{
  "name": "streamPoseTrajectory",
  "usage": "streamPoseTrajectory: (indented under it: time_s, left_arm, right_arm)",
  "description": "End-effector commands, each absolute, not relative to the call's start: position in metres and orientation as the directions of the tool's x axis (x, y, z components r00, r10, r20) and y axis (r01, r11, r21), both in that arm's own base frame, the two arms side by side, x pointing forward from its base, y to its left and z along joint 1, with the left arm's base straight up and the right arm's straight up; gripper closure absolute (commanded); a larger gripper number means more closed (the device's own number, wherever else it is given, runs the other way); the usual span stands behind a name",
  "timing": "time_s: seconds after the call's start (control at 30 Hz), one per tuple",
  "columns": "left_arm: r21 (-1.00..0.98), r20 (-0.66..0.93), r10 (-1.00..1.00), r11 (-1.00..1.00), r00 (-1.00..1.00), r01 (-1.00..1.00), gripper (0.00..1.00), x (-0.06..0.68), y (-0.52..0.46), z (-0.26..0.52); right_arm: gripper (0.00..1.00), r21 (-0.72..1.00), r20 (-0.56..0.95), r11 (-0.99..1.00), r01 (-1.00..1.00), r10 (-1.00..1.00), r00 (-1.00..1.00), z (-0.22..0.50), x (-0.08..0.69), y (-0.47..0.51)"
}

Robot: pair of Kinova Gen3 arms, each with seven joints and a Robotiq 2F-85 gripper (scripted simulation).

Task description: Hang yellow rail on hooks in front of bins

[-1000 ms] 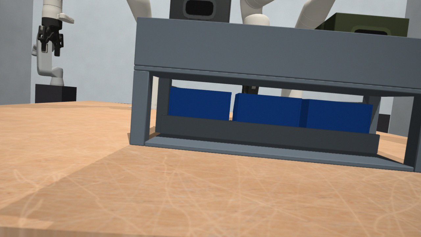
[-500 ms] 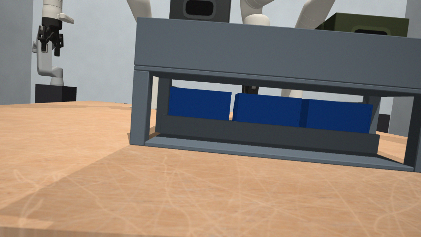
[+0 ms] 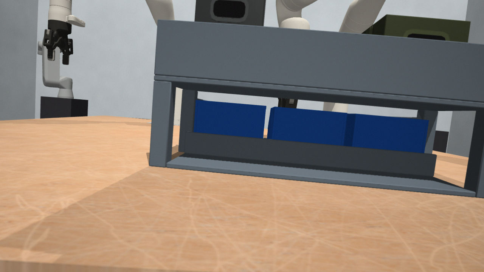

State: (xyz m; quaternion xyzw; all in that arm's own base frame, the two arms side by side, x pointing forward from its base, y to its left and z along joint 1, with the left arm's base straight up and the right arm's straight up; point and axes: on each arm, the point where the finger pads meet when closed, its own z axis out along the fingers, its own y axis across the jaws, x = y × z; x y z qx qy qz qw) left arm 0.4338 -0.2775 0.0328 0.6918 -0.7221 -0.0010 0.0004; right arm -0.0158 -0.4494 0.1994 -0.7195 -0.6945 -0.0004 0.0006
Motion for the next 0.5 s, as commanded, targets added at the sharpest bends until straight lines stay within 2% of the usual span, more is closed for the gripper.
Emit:
streamPoseTrajectory:
  time_s: [0.0, 0.47]
  left_arm:
    - [0.0, 0.0, -0.999, 0.043, -0.043, -0.999, 0.566, 0.4343, -0.2779, 0.0325]
    - [0.0, 0.0, -0.999, 0.043, -0.043, -0.999, 0.566, 0.4343, -0.2779, 0.0275]
  right_arm:
    - [0.002, 0.0, 0.0, -0.035, 0.999, 0.999, 0.035, 0.2, -0.0159, -0.4498]
    - [0.002, 0.0, 0.0, -0.035, 0.999, 0.999, 0.035, 0.2, -0.0159, -0.4498]
